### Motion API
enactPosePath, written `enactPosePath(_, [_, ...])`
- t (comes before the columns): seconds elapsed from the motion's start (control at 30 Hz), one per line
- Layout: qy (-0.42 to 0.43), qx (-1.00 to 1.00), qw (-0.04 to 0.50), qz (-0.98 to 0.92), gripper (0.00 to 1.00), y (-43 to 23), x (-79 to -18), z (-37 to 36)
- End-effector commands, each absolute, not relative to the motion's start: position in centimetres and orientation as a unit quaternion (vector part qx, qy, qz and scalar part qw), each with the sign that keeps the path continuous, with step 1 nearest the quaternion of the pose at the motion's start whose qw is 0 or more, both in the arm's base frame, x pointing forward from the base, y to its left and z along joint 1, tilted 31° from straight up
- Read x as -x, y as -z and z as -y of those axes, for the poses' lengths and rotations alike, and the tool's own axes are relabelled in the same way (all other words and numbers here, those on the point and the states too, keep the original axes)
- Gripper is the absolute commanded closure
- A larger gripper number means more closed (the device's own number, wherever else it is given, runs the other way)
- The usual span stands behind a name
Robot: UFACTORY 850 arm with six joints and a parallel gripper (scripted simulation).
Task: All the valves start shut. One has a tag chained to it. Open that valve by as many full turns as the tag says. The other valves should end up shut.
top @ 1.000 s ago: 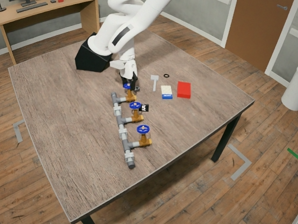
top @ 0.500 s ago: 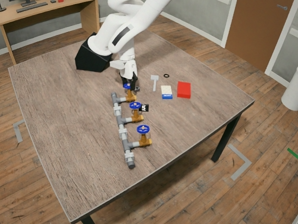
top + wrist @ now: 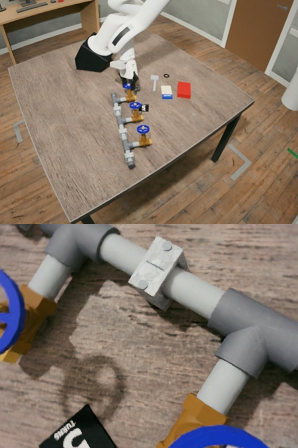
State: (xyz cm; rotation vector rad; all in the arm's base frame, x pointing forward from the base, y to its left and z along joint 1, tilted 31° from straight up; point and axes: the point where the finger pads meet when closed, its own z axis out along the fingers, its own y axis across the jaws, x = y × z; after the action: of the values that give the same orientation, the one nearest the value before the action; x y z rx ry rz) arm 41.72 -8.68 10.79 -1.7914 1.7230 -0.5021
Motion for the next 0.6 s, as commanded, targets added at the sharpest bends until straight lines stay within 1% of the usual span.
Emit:
enactPosePath(0.0, [0.207,0.710,0.287,-0.609,1.00,-10.82,-41.75,8.70])
enactPosePath(0.2, [0.238,0.774,0.262,-0.525,1.00,-10.82,-41.75,8.70])
enactPosePath(0.27, [0.238,0.774,0.262,-0.525,1.00,-10.82,-41.75,8.70])
enactPosePath(0.57, [0.288,0.871,0.204,-0.342,1.00,-10.82,-41.75,8.70])
